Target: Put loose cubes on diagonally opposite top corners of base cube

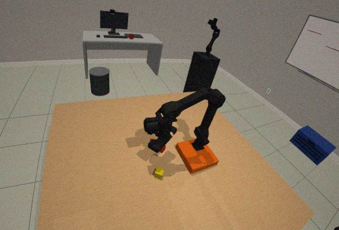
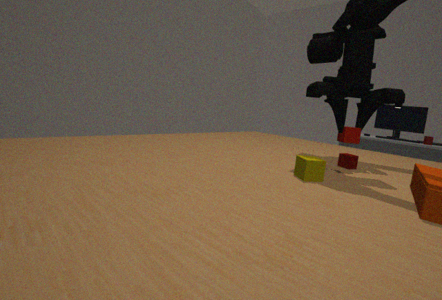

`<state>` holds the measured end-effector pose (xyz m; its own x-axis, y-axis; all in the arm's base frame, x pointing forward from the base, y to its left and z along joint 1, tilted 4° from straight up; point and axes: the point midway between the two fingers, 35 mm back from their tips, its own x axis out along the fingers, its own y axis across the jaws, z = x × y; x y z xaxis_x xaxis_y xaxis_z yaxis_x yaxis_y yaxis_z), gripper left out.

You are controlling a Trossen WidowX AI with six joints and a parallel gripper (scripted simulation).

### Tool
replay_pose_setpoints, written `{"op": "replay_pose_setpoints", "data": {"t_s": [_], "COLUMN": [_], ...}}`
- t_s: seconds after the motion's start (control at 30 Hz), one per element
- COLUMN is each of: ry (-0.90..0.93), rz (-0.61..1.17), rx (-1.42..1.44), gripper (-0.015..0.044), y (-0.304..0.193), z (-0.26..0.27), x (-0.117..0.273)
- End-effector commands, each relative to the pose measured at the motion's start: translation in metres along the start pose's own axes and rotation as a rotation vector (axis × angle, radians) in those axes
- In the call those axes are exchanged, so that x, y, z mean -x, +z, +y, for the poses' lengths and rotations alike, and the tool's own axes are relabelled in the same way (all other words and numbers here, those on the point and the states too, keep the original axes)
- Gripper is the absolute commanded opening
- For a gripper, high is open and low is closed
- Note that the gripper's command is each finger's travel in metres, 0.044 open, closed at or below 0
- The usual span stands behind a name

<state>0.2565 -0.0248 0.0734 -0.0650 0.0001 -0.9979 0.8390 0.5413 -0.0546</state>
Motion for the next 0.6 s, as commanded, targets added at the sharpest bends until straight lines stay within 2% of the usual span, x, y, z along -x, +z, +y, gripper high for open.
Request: {"op": "replay_pose_setpoints", "data": {"t_s": [0.0,0.37,0.57], "ry": [0.018,0.018,0.018], "rz": [-0.017,-0.016,-0.018], "rx": [-0.007,-0.003,0.134], "gripper": [0.0105,0.0105,0.0105], "y": [0.001,-0.001,-0.005], "z": [0.001,-0.001,0.013], "x": [0.020,0.035,0.032]}}
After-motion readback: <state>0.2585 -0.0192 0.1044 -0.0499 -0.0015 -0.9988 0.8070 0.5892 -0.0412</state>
